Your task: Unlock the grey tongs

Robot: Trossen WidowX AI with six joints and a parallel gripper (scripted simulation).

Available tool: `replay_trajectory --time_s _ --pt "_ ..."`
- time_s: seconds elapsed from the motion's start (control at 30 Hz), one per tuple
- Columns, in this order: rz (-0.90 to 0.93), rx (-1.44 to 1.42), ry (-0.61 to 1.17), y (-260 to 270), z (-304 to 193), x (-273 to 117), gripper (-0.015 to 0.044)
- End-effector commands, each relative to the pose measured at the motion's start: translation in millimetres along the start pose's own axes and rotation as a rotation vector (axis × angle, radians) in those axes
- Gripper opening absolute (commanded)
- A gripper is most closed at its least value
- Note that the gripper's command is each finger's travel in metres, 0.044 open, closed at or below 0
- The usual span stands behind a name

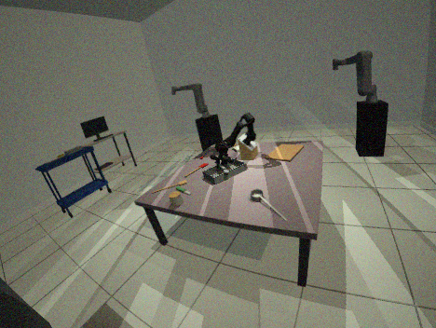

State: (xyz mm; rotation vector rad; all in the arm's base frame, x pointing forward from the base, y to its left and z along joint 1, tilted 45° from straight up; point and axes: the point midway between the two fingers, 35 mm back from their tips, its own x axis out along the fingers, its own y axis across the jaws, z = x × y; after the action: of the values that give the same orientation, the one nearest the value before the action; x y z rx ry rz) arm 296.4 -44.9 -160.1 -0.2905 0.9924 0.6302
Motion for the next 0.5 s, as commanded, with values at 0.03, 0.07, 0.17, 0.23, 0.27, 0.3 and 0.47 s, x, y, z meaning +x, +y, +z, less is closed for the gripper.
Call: replay_trajectory --time_s 0.03,0.07,0.17,0.23,0.27,0.3,0.47 --pt "-0.002 -0.003 0.002 -8.7 0.5 -11.1 -0.0150" --pt "-0.003 -0.003 0.003 -13.8 0.7 -18.2 -0.0150" --pt "-0.005 -0.002 0.005 -31.1 0.6 -48.1 -0.0150" --pt "-0.006 -0.002 0.005 -38.2 0.2 -64.2 -0.0150" --pt "-0.006 -0.002 0.005 -39.1 0.2 -66.4 -0.0150" --pt "-0.006 -0.002 0.005 -39.1 0.2 -66.4 -0.0150" --pt "-0.006 -0.002 0.005 -39.1 0.2 -66.4 -0.0150"
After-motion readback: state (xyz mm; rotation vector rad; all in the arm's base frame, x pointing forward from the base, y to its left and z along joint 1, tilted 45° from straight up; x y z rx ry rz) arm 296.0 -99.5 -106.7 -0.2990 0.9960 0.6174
